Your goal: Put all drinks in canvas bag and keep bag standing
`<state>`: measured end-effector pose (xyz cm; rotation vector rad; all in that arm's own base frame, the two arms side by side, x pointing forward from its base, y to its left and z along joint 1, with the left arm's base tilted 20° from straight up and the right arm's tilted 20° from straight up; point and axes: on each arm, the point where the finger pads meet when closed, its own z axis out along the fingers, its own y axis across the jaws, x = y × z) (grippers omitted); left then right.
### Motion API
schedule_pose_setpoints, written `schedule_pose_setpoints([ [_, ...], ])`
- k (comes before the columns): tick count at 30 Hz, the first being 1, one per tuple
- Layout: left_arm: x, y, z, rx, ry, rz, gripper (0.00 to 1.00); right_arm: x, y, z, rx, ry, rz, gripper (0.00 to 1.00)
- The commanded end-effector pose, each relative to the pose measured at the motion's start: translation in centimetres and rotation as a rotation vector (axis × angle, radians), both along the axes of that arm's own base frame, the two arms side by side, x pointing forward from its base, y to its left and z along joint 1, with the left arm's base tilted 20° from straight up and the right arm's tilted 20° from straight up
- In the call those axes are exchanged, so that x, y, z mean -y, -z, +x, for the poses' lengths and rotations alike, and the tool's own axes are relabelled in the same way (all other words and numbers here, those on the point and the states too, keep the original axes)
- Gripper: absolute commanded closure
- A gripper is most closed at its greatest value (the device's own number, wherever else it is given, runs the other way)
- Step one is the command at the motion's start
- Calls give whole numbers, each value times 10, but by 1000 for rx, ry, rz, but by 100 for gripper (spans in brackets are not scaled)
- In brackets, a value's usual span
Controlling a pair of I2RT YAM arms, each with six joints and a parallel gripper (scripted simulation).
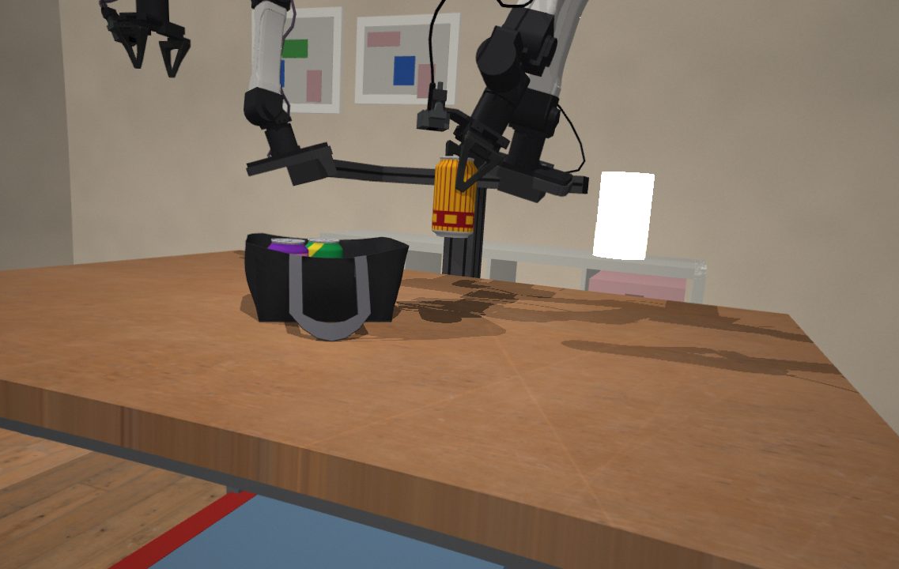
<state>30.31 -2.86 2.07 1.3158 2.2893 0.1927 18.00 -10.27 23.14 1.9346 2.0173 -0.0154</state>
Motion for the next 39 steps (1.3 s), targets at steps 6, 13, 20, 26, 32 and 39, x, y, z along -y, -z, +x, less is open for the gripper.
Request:
schedule_pose_setpoints([
  [6, 11, -5, 15, 67, -28, -8, 30, 2, -8, 3, 30, -9, -21, 14],
  [13, 35, 0, 13, 74, -23, -18, 30, 2, -8, 3, 30, -9, -21, 14],
  [20, 58, -1, 15, 85, 12, -32, 30, 2, -8, 3, 30, -9, -21, 14],
  [26, 70, 7, 13, 82, -24, -34, 30, 2, -8, 3, 30, -9, -21, 14],
  [32, 92, 5, 18, 100, -25, -47, 30, 2, -8, 3, 30, -9, -21, 14],
  [39, 97, 6, 16, 85, 6, -57, 30, 2, -8, 3, 30, -9, -21, 14],
])
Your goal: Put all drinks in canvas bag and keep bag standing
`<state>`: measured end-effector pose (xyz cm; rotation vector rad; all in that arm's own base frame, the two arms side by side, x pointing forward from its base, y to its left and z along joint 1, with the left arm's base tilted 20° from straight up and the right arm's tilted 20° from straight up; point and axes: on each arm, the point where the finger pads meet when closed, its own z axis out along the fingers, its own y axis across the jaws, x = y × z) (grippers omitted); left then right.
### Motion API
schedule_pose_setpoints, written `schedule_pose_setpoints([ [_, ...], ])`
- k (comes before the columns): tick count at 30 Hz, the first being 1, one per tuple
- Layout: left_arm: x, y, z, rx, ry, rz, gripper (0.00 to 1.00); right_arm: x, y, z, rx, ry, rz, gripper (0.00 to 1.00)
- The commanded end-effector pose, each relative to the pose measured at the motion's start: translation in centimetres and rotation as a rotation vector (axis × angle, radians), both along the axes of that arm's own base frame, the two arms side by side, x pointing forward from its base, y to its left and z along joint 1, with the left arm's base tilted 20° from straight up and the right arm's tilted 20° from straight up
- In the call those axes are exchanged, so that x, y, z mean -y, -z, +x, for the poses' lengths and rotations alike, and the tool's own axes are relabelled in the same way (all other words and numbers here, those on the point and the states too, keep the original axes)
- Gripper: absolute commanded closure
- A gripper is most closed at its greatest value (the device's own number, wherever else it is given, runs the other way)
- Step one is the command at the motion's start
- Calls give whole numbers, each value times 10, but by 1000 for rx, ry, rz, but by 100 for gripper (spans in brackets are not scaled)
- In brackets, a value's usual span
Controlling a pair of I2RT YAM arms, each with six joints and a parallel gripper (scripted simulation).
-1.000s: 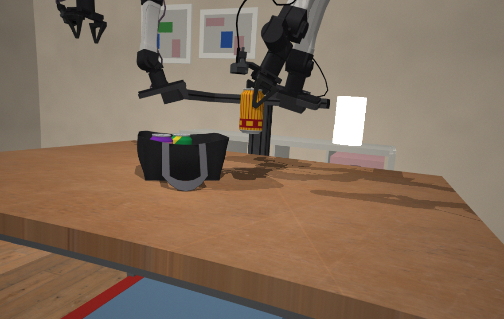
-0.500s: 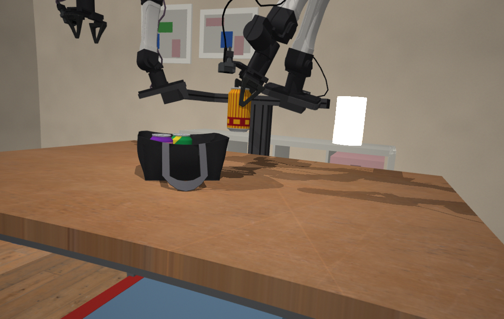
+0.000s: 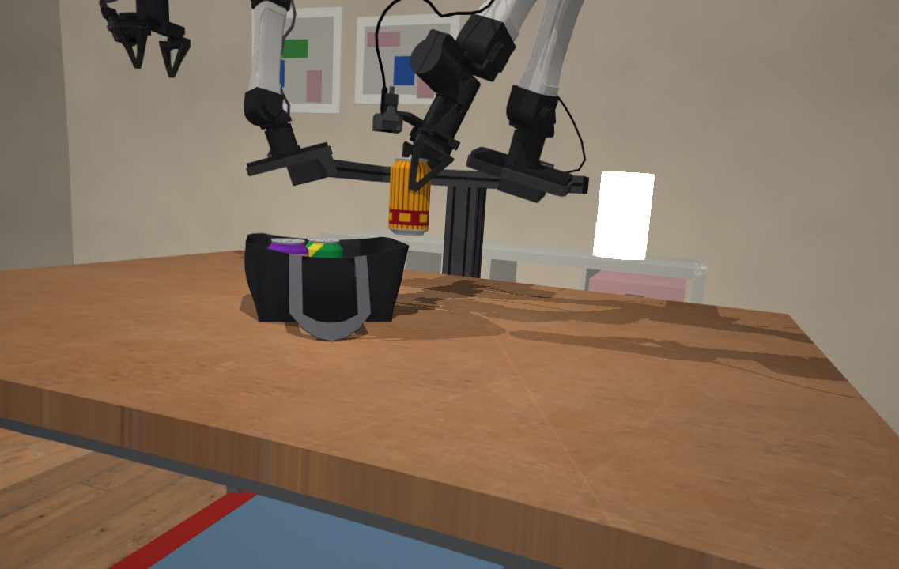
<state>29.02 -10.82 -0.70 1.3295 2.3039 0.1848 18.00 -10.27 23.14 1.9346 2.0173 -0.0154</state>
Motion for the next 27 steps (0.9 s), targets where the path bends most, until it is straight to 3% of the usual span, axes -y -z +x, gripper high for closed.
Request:
schedule_pose_setpoints([
  [1, 13, -21, 28, 99, 3, -58, 30, 2, -8, 3, 30, -9, -21, 14],
  [11, 18, -36, 34, 136, 2, -79, 30, 2, -8, 3, 30, -9, -21, 14],
  [12, 20, -21, 32, 113, -27, -50, 30, 2, -8, 3, 30, -9, -21, 14],
  [27, 65, -10, 28, 119, -23, -71, 30, 2, -8, 3, 30, -9, -21, 14],
])
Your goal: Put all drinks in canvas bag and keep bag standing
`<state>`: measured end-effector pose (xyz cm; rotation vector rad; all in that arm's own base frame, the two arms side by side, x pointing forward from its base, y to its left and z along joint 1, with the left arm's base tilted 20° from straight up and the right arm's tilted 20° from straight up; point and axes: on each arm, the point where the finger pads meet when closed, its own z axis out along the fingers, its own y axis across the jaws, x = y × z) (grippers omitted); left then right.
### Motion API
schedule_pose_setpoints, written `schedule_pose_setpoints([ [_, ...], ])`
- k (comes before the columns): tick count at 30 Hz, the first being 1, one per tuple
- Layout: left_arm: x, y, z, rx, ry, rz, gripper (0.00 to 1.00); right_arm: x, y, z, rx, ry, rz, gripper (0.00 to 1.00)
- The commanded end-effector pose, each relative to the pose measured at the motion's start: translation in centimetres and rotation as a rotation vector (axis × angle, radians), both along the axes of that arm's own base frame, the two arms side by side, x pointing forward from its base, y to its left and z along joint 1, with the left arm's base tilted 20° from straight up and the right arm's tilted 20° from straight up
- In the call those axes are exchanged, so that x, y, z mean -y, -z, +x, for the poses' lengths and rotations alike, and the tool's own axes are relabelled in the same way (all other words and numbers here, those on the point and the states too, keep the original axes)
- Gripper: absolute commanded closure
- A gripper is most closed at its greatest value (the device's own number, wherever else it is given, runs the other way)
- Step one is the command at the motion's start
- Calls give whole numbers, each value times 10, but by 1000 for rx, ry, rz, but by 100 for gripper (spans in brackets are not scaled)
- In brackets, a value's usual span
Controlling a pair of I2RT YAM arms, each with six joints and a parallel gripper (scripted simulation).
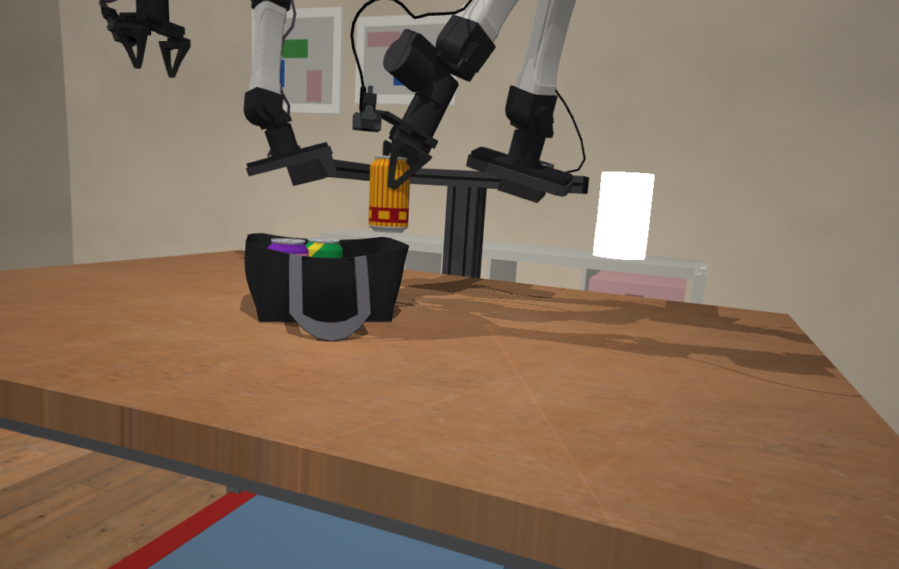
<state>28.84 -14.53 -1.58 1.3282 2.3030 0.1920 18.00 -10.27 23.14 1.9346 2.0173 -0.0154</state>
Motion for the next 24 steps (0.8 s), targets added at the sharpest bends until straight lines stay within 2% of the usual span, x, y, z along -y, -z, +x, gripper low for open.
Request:
schedule_pose_setpoints([
  [1, 31, -18, 29, 116, -21, -76, 30, 2, -8, 3, 30, -9, -21, 14],
  [16, 73, -8, 23, 112, -16, -91, 30, 2, -8, 3, 30, -9, -21, 14],
  [24, 75, -15, 23, 113, 13, -113, 30, 2, -8, 3, 29, -9, -21, 14],
])
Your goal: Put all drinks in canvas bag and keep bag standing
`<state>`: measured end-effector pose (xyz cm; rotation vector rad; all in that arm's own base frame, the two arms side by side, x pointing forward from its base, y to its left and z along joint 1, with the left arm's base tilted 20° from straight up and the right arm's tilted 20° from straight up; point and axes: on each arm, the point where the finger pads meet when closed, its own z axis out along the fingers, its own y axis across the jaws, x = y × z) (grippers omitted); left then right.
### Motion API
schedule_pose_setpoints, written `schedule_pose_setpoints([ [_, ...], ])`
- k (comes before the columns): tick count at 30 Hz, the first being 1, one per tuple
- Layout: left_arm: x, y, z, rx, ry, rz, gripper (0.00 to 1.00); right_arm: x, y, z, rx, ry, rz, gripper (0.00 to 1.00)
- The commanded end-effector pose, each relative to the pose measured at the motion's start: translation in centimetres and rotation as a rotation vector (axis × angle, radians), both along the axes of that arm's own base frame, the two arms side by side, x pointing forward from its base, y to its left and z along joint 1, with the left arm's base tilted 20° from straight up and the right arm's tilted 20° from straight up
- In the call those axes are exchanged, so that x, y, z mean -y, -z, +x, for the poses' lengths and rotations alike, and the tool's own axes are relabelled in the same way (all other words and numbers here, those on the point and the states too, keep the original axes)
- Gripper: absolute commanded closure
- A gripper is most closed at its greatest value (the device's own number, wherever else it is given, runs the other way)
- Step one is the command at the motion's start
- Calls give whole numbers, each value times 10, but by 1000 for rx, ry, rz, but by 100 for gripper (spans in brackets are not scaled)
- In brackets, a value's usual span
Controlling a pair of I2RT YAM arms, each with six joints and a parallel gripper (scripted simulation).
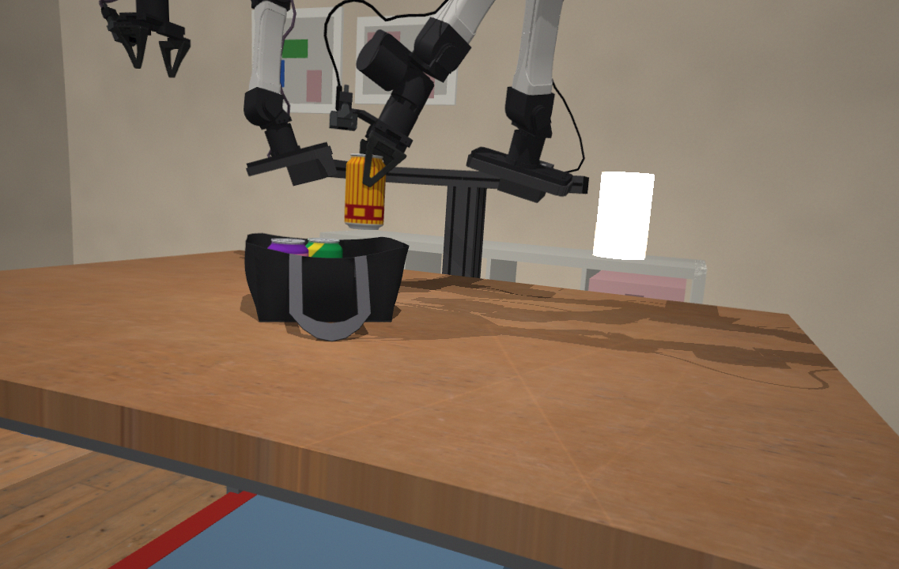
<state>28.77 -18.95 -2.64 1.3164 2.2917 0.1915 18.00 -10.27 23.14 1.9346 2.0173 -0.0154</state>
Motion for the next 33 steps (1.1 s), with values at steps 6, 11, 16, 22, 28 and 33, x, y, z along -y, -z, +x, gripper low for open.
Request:
schedule_pose_setpoints([
  [6, 32, -36, 25, 124, 26, -118, 30, 2, -8, 3, 30, -9, -21, 14],
  [11, 22, -28, 19, 108, 22, -101, 30, 2, -8, 3, 30, -9, -21, 14],
  [16, 22, -31, 22, 115, 14, -108, 30, 2, -8, 3, 30, -9, -21, 14],
  [22, 21, -30, 19, 113, 19, -106, 30, 2, -8, 3, 30, -9, -21, 14],
  [28, 12, -20, 10, 91, 16, -87, 30, 2, -8, 3, 30, -9, -21, 14],
  [33, 17, -27, 17, 109, 14, -102, 30, 2, -8, 3, 30, -9, -21, 14],
])
